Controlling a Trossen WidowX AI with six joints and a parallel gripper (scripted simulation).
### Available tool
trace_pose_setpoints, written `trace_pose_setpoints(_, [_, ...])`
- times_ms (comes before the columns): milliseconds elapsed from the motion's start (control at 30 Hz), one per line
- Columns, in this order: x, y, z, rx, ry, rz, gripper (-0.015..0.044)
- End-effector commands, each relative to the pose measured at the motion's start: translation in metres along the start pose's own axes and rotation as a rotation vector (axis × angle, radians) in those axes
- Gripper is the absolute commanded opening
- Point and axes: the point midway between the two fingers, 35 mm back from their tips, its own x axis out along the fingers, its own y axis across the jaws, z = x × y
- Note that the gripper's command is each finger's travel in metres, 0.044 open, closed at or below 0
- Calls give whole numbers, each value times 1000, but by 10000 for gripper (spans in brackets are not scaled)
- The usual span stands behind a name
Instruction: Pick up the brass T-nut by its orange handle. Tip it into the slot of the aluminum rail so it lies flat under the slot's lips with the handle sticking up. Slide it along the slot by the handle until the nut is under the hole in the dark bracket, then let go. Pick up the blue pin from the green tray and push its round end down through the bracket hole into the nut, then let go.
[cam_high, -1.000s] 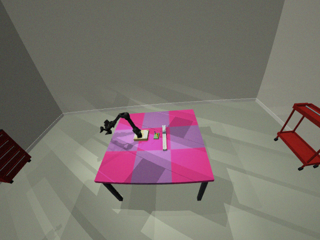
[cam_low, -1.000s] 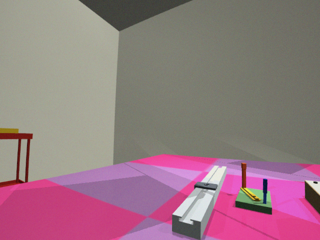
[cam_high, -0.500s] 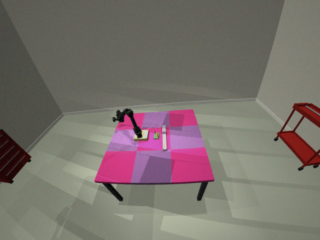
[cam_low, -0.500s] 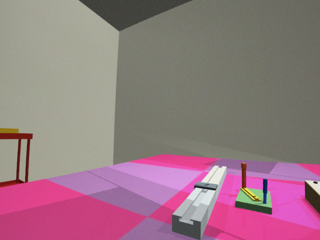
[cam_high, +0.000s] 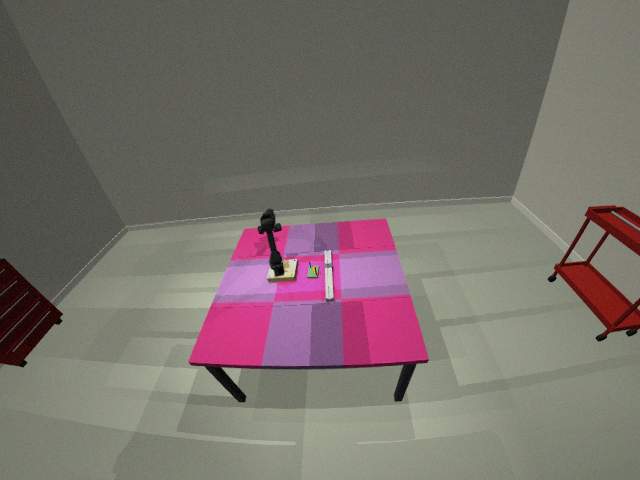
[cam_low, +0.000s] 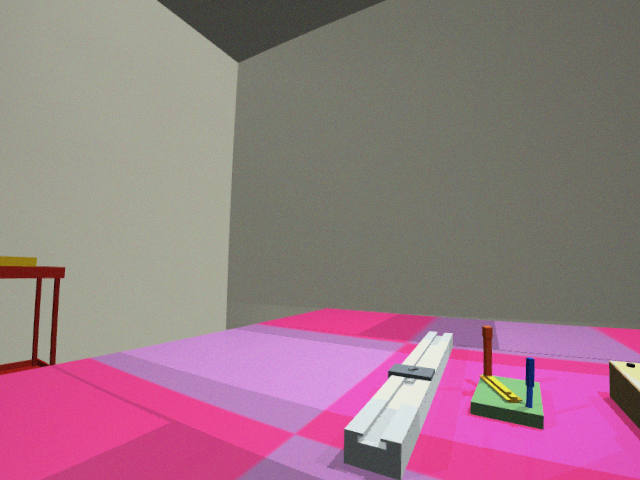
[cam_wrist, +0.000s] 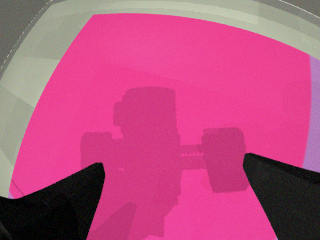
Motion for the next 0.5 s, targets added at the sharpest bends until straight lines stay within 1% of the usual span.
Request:
trace_pose_setpoints(0, [-31,-64,-9,-14,15,-95,440])
trace_pose_setpoints(100, [-58,-115,-28,-22,52,-167,440])
trace_pose_setpoints(233, [-98,-172,-66,-37,125,-238,440])
trace_pose_setpoints(367, [-143,-214,-111,-44,200,-283,440])
trace_pose_setpoints(467, [-177,-237,-148,-44,253,-302,440])
